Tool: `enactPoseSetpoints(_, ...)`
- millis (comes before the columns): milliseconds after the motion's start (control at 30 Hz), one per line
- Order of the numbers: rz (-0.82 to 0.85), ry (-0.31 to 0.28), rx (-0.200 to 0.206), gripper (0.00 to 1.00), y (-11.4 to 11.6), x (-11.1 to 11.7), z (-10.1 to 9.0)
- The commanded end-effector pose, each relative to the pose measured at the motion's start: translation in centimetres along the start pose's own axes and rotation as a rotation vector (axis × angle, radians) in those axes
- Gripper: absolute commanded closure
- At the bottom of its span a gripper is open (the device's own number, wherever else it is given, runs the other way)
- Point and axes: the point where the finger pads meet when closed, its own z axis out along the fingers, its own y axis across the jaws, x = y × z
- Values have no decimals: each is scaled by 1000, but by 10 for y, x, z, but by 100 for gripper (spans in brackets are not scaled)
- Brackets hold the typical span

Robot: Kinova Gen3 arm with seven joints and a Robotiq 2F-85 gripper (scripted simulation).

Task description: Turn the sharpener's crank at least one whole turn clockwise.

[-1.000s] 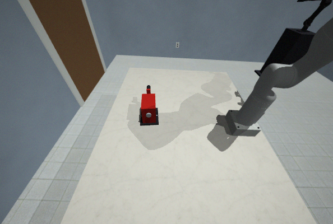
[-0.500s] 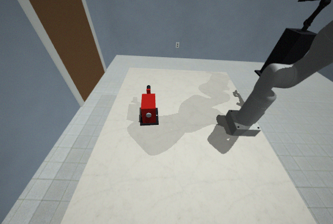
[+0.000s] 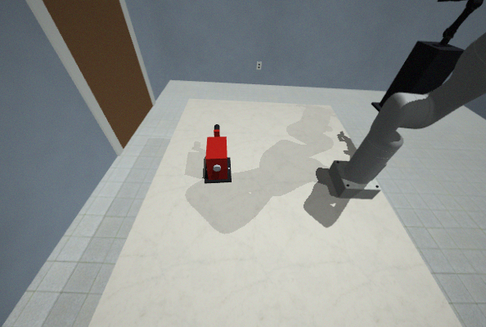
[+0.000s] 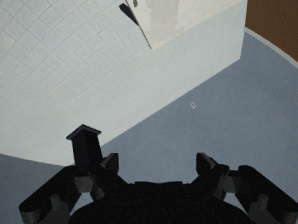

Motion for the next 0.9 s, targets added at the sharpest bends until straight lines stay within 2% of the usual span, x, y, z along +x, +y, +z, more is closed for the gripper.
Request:
enactPoseSetpoints(0, -43, -6, -16, 0, 10, -2, -6)
enactPoseSetpoints(167, -42, -4, -16, 0, 10, -1, -5)
enactPoseSetpoints(200, -79, -16, -33, 0, 20, -4, -11)
enactPoseSetpoints(500, -78, -15, -33, 0, 20, -3, -10)
enactPoseSetpoints(533, -117, -27, -50, 0, 31, -6, -16)
enactPoseSetpoints(733, -116, -26, -50, 0, 31, -5, -15)
enactPoseSetpoints(767, -156, -39, -67, 0, 43, -7, -21)
enactPoseSetpoints(867, -156, -38, -67, 0, 43, -7, -21)
